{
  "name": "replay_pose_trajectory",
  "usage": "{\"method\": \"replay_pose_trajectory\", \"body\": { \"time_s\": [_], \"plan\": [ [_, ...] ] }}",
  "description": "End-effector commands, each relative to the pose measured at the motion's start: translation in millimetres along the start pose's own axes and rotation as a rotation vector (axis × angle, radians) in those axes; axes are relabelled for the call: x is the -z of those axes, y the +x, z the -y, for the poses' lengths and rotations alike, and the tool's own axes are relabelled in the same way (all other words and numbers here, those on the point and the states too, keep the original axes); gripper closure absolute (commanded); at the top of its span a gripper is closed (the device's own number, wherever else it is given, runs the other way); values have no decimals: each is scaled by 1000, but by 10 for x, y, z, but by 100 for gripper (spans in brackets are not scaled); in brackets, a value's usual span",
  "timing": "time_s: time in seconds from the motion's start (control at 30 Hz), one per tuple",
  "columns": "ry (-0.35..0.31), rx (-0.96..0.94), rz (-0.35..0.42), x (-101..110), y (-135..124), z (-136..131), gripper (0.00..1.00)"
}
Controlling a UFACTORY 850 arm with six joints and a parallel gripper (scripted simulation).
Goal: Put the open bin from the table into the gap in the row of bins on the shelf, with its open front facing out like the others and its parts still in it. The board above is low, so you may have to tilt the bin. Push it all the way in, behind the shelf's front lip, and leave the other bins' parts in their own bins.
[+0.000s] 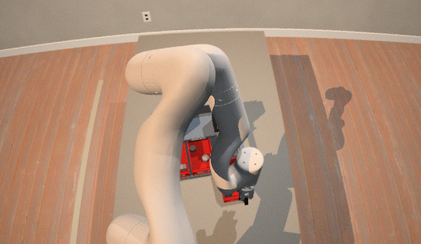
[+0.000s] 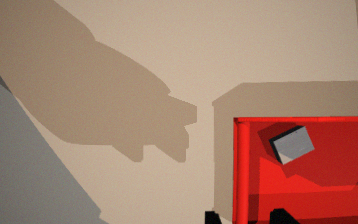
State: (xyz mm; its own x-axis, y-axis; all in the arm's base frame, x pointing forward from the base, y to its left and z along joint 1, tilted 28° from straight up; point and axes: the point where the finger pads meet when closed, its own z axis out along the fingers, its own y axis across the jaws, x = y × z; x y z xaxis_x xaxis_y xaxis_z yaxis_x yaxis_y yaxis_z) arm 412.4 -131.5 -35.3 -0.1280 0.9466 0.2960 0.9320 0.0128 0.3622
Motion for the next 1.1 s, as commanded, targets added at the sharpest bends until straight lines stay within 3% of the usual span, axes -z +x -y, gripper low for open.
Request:
{"method": "replay_pose_trajectory", "body": {
  "time_s": [0.0, 1.07],
  "plan": [
    [0, 0, 0, 13, 1, -56, 66],
    [-1, 0, 0, 26, 7, -126, 66]
  ]
}}
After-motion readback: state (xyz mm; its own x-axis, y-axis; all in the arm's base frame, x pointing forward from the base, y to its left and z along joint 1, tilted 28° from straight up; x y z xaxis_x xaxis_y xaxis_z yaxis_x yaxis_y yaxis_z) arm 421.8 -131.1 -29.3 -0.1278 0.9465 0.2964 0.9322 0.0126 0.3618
